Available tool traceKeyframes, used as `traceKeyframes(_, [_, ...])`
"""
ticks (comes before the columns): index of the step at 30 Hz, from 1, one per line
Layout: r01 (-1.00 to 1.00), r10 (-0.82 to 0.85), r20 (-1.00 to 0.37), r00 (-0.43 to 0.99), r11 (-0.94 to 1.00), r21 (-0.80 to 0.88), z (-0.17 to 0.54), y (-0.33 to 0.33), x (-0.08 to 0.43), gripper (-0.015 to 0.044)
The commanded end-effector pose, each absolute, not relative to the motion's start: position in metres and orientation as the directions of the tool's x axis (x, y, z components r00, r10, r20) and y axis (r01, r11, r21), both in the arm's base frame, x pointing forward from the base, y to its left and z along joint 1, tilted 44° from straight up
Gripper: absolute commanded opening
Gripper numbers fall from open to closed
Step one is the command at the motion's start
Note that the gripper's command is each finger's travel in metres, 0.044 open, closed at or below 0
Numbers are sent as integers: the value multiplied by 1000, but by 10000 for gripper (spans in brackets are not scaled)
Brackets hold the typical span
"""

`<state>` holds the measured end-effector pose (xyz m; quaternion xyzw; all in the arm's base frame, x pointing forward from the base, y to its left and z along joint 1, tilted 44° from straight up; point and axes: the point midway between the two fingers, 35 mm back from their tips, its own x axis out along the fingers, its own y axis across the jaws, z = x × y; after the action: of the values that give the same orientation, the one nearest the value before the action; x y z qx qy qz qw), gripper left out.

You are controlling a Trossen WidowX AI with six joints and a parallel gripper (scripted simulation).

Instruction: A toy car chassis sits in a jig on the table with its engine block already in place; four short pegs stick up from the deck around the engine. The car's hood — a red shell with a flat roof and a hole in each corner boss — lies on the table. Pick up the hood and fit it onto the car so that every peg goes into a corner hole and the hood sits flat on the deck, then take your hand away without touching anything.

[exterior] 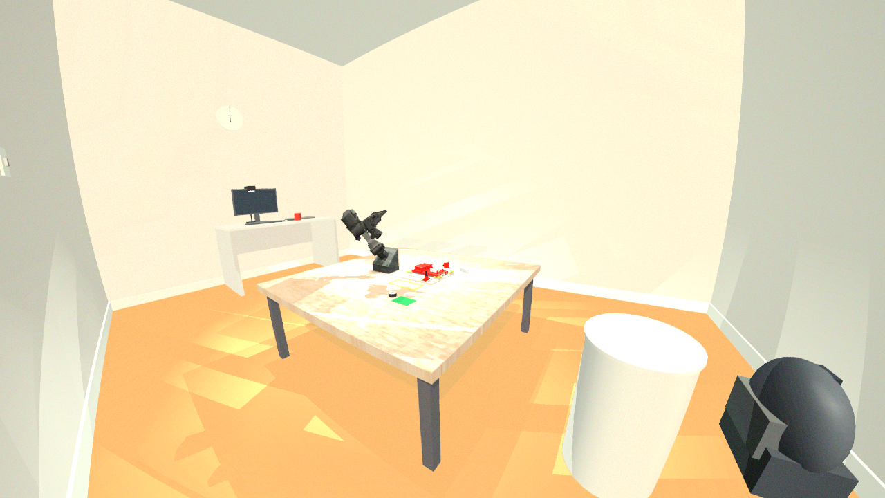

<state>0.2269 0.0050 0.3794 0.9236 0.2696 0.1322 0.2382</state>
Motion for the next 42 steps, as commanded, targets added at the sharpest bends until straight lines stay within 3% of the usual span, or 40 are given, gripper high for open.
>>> traceKeyframes(1, [432, 559, 115, 821, -741, 514, 379, 4, 228, 246])
traceKeyframes(9, [353, 483, 25, 875, -674, 649, 347, -11, 288, 440])
traceKeyframes(17, [398, 416, -206, 886, -453, 798, 281, -5, 346, 440])
traceKeyframes(24, [540, 362, -478, 800, -88, 837, 206, 15, 374, 440])
traceKeyframes(34, [619, 252, -789, 561, 505, 601, 113, 46, 370, 440])
traceKeyframes(42, [364, 58, -953, 296, 916, 169, 47, 62, 343, 440])
